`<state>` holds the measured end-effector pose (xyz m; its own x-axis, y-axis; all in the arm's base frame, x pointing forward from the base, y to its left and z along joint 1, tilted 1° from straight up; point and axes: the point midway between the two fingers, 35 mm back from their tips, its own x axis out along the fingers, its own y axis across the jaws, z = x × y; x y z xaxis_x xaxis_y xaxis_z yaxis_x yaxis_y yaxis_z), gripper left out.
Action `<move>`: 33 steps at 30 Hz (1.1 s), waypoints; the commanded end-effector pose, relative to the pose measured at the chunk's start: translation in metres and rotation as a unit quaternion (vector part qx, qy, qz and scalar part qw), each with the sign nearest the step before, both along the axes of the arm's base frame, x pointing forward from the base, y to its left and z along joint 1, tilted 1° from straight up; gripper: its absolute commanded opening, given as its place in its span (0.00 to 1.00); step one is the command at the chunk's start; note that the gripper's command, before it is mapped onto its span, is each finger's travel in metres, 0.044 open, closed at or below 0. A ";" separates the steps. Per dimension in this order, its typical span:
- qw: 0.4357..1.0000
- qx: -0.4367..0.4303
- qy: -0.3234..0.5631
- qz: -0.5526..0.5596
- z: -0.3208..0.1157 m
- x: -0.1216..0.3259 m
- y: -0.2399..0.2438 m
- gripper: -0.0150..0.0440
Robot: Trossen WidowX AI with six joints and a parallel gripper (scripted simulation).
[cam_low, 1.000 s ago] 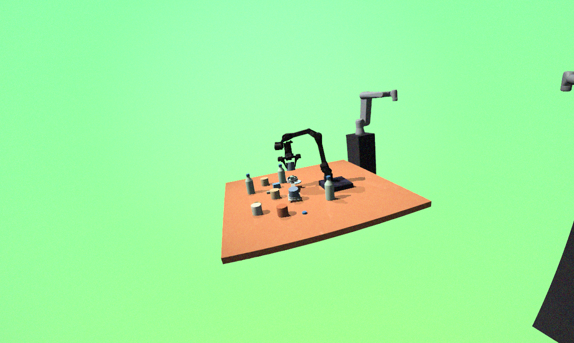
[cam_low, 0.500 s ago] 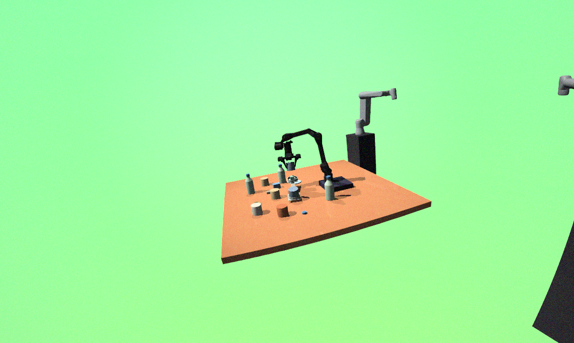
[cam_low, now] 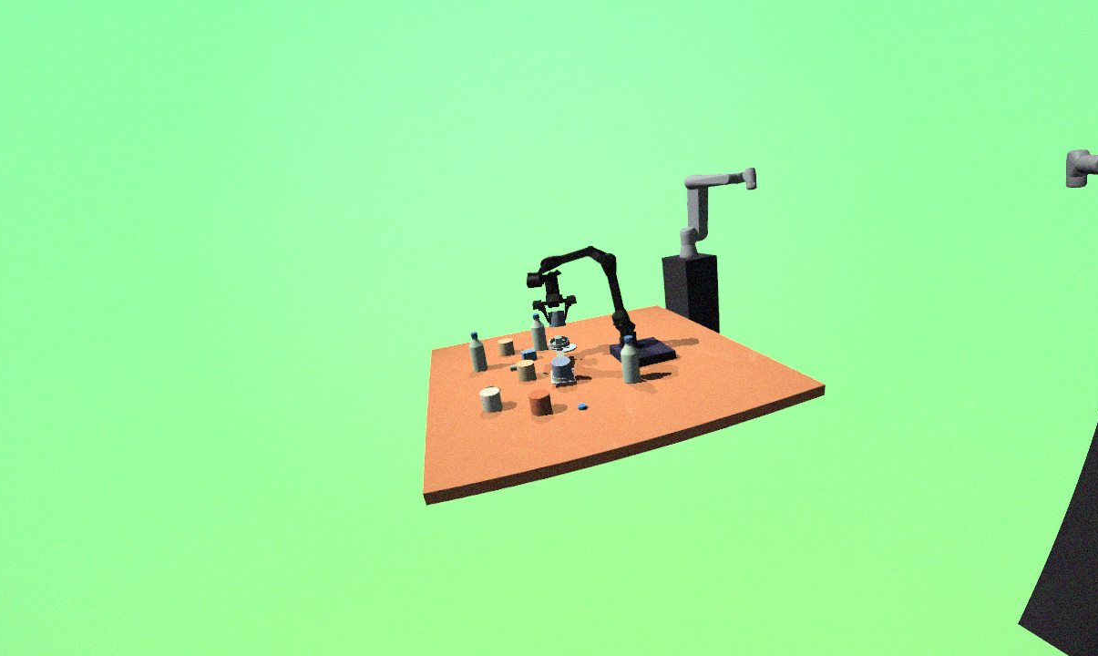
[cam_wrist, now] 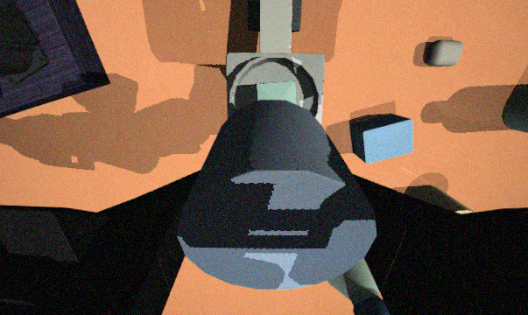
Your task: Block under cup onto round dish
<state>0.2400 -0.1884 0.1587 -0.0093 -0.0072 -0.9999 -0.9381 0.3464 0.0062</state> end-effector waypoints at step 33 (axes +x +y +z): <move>1.000 -0.009 0.004 -0.003 -0.078 -0.157 -0.109 0.25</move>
